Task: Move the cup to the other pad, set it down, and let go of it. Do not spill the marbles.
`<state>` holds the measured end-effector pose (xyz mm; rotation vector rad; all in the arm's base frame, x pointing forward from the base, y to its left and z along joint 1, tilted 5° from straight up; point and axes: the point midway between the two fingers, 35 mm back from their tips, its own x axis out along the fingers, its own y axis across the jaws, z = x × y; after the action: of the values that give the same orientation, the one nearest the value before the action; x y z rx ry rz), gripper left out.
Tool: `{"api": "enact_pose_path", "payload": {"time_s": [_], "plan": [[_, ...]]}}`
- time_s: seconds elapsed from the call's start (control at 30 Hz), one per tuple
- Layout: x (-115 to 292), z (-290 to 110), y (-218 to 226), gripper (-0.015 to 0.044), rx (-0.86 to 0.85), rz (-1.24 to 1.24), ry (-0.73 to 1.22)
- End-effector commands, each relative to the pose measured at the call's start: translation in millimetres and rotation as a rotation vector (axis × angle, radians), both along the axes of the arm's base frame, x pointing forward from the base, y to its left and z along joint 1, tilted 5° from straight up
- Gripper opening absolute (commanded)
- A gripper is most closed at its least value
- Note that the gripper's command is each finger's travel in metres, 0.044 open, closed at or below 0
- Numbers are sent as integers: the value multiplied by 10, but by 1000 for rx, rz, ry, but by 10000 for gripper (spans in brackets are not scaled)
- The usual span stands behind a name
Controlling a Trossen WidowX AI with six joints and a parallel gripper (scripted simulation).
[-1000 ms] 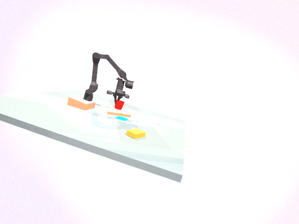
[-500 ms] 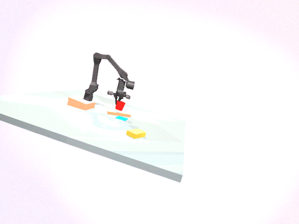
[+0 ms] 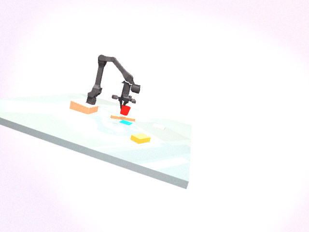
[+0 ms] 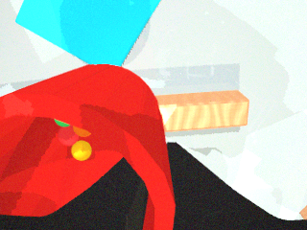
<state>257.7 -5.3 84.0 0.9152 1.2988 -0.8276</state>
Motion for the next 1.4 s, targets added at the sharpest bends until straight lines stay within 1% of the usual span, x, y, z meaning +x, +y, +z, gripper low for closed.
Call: {"api": "enact_pose_path", "payload": {"time_s": [0.0,0.8,1.37], "plan": [[67,29,-71,0,4,2,-10],[369,107,-544,0,-1,2,-13],[403,-124,-551,0,-1,2,-13]]}}
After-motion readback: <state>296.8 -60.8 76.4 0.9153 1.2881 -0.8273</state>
